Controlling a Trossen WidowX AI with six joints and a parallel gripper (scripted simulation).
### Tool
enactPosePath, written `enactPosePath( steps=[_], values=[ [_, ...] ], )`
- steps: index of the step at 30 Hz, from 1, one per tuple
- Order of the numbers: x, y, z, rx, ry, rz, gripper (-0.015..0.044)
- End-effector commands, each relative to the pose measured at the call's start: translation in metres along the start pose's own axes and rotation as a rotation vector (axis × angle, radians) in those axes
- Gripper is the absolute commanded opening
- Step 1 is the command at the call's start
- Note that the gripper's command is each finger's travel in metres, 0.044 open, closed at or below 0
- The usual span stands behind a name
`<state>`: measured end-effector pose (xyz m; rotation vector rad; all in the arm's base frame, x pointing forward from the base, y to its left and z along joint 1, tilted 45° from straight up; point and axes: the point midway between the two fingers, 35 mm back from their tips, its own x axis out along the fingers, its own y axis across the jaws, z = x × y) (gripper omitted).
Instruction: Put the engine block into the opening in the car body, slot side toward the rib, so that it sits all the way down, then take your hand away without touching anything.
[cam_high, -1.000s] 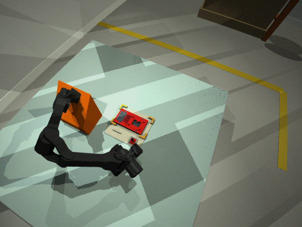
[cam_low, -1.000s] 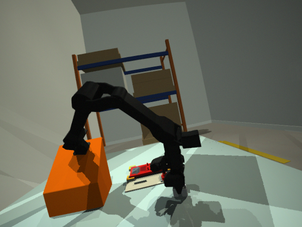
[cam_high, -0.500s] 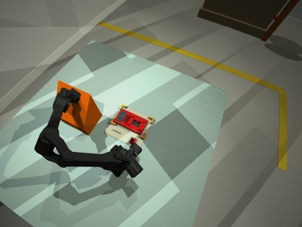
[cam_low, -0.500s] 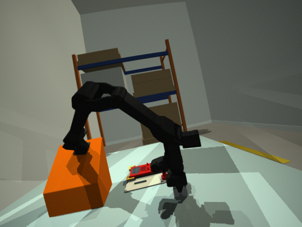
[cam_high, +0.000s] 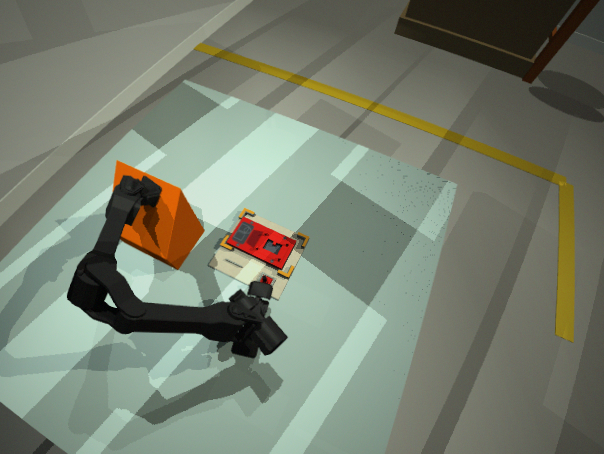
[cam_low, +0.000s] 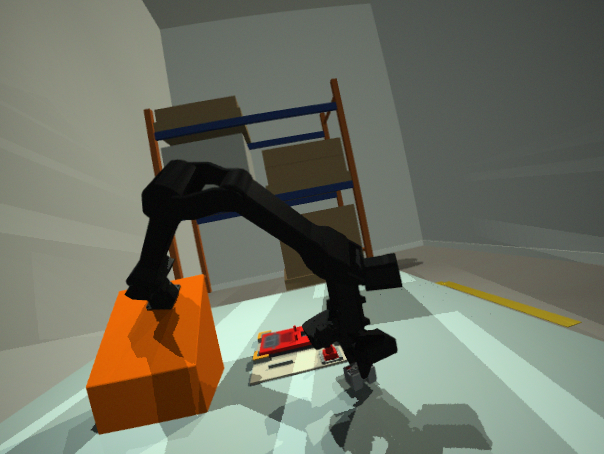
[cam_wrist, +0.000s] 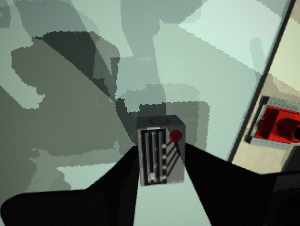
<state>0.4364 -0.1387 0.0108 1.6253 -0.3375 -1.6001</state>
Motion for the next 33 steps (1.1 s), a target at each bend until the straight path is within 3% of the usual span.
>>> enactPosePath(
  steps=[1,33],
  values=[
    [-0.003,0.001,-0.001,-0.118,0.002,0.0,0.0],
    [-0.025,0.0,-0.003,-1.228,0.004,-0.001,0.0]
  ],
)
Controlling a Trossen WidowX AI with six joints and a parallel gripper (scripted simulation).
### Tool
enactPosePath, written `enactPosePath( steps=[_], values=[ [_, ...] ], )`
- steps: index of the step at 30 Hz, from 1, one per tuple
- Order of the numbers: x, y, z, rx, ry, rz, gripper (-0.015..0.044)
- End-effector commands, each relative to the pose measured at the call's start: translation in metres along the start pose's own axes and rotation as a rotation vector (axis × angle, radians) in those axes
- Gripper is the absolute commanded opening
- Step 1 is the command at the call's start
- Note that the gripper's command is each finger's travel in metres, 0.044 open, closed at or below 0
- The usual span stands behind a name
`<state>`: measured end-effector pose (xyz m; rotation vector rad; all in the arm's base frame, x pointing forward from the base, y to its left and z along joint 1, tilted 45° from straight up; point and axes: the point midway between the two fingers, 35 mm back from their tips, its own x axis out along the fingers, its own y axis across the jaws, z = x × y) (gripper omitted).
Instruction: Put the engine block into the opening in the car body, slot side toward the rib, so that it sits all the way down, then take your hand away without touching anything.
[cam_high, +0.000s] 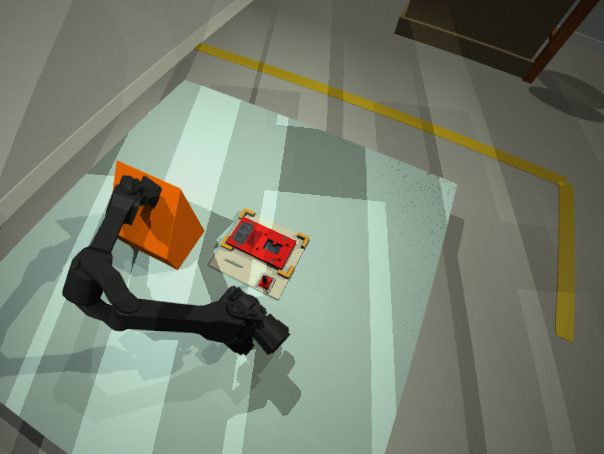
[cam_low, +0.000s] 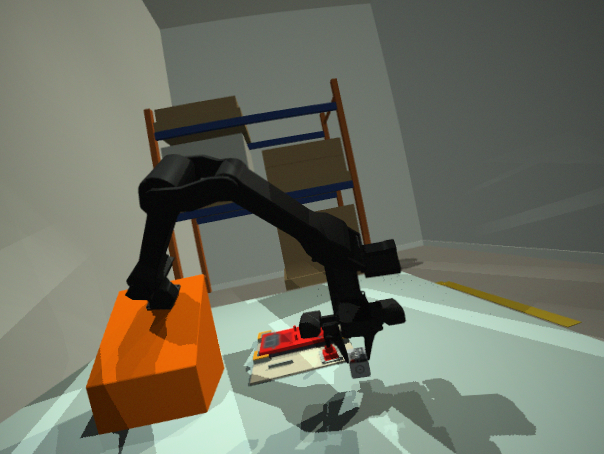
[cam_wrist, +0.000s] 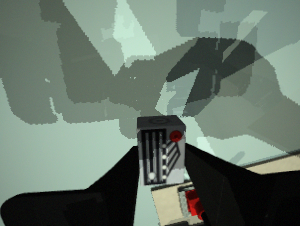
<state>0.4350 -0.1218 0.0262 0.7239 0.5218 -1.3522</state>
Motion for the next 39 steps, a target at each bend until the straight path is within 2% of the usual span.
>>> enactPosePath(
  steps=[1,39],
  values=[
    [-0.003,0.001,0.001,-0.118,-0.003,0.001,0.0],
    [-0.03,0.001,0.0,-1.436,-0.001,0.0,0.0]
  ],
)
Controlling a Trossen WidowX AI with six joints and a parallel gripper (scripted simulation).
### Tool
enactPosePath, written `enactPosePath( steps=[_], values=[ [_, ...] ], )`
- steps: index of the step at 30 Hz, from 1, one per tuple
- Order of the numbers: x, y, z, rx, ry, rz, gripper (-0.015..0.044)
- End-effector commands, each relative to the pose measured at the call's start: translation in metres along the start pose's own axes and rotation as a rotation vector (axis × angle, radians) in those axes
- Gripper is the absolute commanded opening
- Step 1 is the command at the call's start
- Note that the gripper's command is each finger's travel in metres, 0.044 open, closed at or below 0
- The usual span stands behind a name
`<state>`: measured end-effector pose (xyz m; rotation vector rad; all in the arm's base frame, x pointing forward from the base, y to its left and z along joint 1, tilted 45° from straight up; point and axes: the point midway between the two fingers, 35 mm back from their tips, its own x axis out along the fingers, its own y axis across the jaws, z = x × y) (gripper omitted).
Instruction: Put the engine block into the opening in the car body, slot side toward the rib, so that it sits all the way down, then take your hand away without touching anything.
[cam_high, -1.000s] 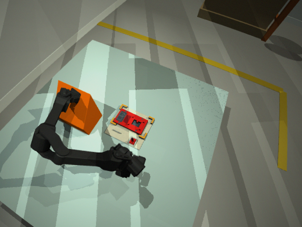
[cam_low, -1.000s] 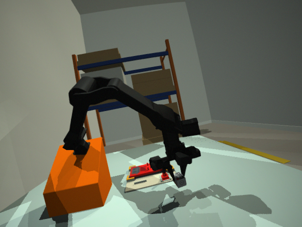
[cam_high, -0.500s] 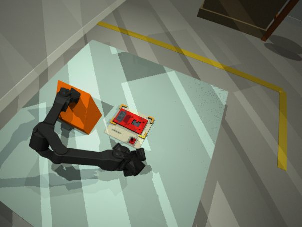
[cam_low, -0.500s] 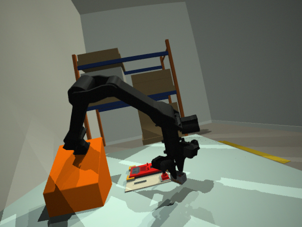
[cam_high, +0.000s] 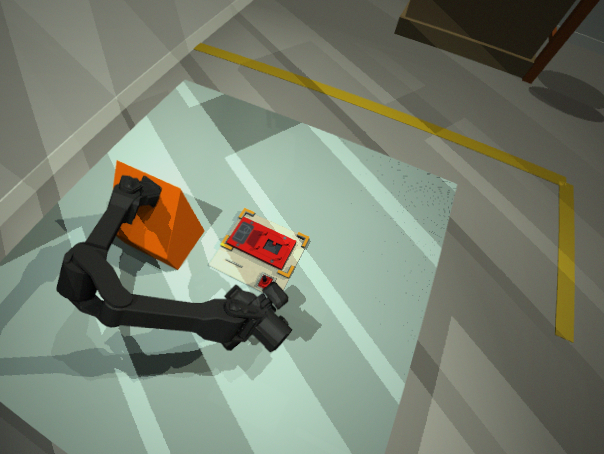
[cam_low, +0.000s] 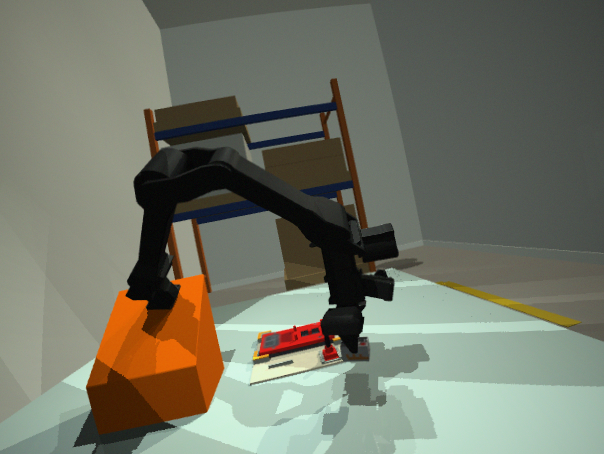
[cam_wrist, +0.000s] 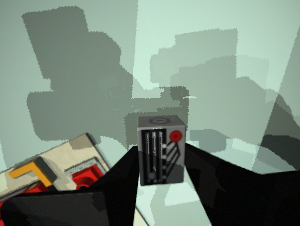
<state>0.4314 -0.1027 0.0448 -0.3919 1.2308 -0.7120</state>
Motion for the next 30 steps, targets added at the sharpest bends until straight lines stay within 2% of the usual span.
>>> enactPosePath(
  steps=[1,30],
  values=[
    [-0.003,-0.001,0.001,-0.118,-0.002,-0.003,0.0],
    [-0.024,-0.001,0.0,-1.125,0.0,-0.003,0.0]
  ],
)
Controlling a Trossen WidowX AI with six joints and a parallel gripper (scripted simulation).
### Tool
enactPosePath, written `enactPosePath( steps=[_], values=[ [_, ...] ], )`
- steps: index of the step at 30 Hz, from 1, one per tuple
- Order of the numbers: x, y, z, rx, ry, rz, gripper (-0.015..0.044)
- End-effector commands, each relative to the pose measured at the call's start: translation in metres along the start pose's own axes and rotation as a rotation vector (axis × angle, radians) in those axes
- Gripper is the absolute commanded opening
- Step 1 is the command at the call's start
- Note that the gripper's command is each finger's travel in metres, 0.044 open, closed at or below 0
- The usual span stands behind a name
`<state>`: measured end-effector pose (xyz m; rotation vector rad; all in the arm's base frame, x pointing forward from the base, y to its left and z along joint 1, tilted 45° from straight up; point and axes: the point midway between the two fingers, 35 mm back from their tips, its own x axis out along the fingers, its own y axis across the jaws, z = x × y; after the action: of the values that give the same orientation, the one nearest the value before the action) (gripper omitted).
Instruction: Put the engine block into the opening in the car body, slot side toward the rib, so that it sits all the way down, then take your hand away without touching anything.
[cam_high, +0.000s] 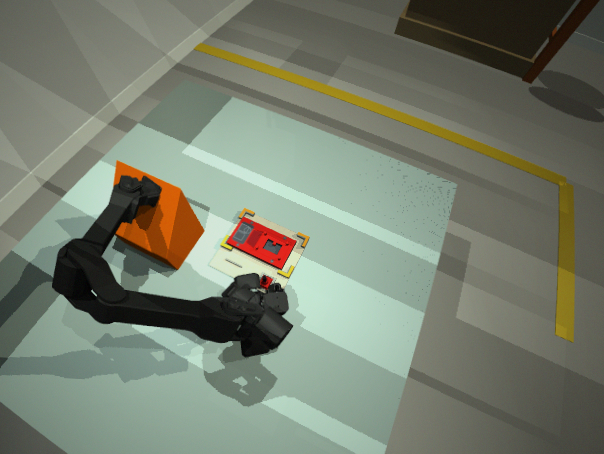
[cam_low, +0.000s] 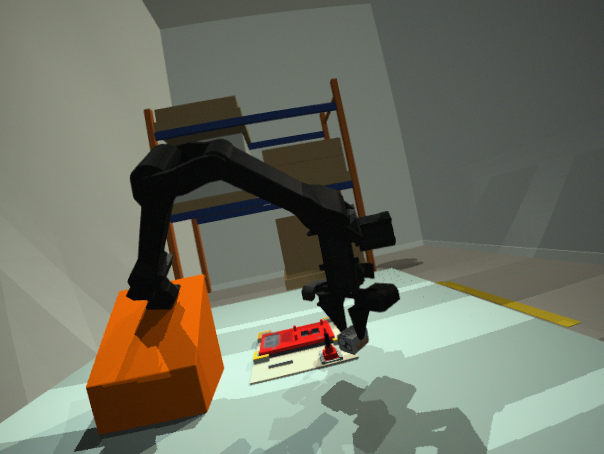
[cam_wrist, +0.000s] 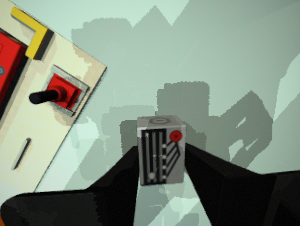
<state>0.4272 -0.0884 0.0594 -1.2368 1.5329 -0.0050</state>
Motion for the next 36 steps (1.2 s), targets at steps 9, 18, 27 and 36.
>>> enactPosePath(
  steps=[9,18,27,36],
  values=[
    [-0.009,-0.001,-0.001,-0.395,0.002,-0.003,0.0],
    [-0.015,0.0,-0.001,-0.708,0.002,-0.003,0.0],
    [-0.021,0.0,-0.002,-1.02,0.003,-0.002,0.0],
    [-0.028,0.001,-0.002,-1.333,0.004,-0.002,0.0]
  ],
)
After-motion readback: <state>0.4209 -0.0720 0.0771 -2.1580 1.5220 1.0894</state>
